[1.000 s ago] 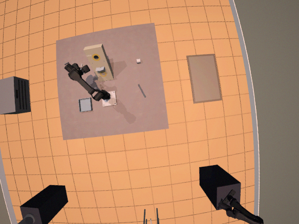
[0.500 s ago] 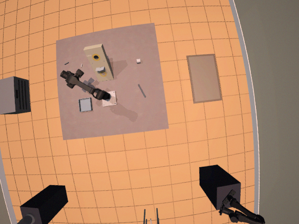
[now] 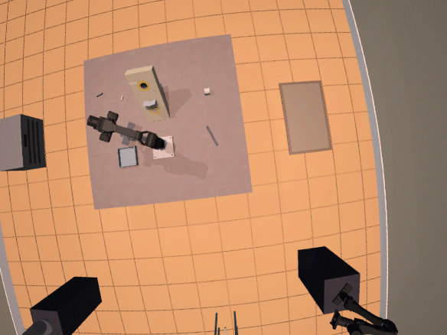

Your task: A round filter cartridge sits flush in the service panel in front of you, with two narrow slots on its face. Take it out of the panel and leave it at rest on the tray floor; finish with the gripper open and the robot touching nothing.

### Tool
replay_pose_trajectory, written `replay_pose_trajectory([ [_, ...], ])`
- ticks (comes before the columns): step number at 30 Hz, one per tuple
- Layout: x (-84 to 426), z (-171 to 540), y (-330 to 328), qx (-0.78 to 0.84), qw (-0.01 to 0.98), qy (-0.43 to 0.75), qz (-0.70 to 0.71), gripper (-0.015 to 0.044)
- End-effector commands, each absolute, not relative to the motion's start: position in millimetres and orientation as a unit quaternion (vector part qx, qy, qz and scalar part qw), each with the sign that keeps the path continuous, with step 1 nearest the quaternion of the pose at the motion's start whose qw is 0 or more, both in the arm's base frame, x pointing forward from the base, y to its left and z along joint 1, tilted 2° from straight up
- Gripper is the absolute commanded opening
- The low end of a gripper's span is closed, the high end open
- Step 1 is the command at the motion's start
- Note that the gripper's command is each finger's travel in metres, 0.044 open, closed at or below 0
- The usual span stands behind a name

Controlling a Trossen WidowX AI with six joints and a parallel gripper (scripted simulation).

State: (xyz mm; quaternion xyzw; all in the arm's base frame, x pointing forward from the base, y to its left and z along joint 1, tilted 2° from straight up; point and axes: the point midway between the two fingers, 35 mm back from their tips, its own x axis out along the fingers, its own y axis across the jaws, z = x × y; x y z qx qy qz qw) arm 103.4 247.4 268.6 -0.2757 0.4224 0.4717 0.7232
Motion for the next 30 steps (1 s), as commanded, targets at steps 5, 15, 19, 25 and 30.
replay_pose_trajectory([
  [5,83.2,253.1,259.0,-0.294,0.701,0.408,0.506,0.0],
  [15,38.6,216.2,273.4,-0.326,0.654,0.381,0.566,0.0],
  [19,19.9,200.9,275.7,-0.338,0.634,0.37,0.589,0.0],
  [25,-8.3,177.8,275.1,-0.356,0.602,0.353,0.622,0.0],
  [30,-31.5,158.2,271.1,-0.37,0.574,0.338,0.648,0.0],
])
